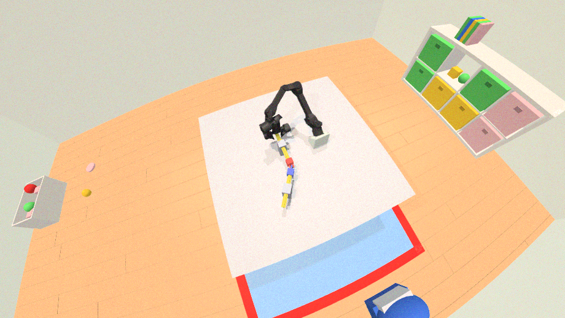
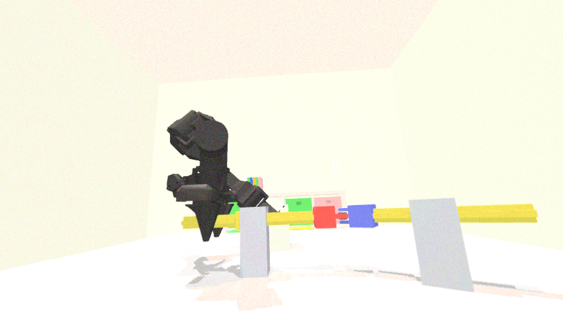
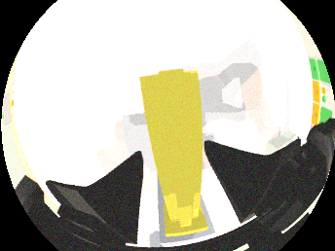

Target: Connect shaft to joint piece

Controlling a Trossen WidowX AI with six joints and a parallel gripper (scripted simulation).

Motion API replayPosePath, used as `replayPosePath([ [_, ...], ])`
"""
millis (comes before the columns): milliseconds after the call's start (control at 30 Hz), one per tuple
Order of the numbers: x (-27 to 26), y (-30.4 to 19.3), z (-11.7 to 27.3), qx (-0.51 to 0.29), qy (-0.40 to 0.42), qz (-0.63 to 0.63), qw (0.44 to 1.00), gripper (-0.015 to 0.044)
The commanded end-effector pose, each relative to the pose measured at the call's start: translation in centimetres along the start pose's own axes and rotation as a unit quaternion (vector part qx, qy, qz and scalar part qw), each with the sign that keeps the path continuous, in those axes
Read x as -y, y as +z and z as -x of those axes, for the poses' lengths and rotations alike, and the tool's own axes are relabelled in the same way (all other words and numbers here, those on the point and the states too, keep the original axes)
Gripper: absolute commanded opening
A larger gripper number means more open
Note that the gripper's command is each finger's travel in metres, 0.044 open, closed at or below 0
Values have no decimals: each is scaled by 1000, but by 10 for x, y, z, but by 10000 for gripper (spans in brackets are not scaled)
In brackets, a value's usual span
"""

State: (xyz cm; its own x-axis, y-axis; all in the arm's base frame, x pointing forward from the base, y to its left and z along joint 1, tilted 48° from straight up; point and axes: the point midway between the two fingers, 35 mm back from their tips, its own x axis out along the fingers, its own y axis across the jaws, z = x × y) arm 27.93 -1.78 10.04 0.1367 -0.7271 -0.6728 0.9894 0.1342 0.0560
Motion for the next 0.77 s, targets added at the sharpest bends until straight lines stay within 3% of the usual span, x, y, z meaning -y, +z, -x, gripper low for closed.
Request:
replayPosePath([
  [0,0,0,0,0,0,0,1000,356],
  [133,0,0,0,0,0,0,1000,440],
  [467,0,0,0,0,0,0,1000,440],
  [733,0,0,32,-3,0,1,1000,440],
])
